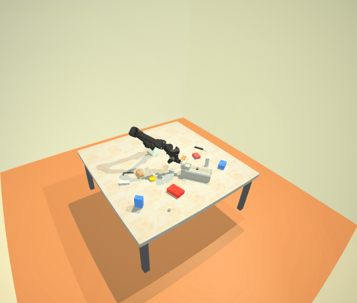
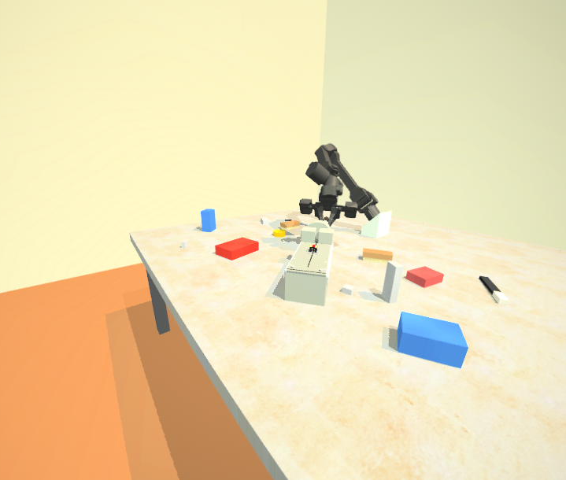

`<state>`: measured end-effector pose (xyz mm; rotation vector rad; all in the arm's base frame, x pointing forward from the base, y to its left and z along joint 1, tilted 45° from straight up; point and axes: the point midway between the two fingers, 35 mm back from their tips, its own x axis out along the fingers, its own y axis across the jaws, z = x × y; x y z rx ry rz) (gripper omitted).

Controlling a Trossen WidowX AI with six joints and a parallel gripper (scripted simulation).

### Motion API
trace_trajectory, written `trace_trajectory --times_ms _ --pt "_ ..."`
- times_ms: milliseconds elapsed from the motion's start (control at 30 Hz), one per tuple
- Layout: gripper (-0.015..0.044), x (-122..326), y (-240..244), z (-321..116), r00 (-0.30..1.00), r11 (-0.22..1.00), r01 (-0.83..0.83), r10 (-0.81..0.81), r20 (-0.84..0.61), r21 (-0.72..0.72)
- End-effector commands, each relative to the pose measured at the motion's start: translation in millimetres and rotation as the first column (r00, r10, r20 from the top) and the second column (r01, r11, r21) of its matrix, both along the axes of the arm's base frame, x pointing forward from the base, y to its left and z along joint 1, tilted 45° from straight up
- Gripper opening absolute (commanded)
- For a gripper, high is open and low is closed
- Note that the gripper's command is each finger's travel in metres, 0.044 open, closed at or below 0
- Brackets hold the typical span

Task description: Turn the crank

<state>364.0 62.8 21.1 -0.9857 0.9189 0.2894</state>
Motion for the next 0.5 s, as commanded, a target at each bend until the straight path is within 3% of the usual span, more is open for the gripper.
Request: trace_trajectory --times_ms 0,467 --pt "0.0000 -4.5 0.9 -8.1 1.000 1.000 -0.006 0.006 -0.023 0.001" --pt "0.0000 -4.8 0.7 -9.4 1.000 1.000 -0.006 0.006 -0.023 0.001"
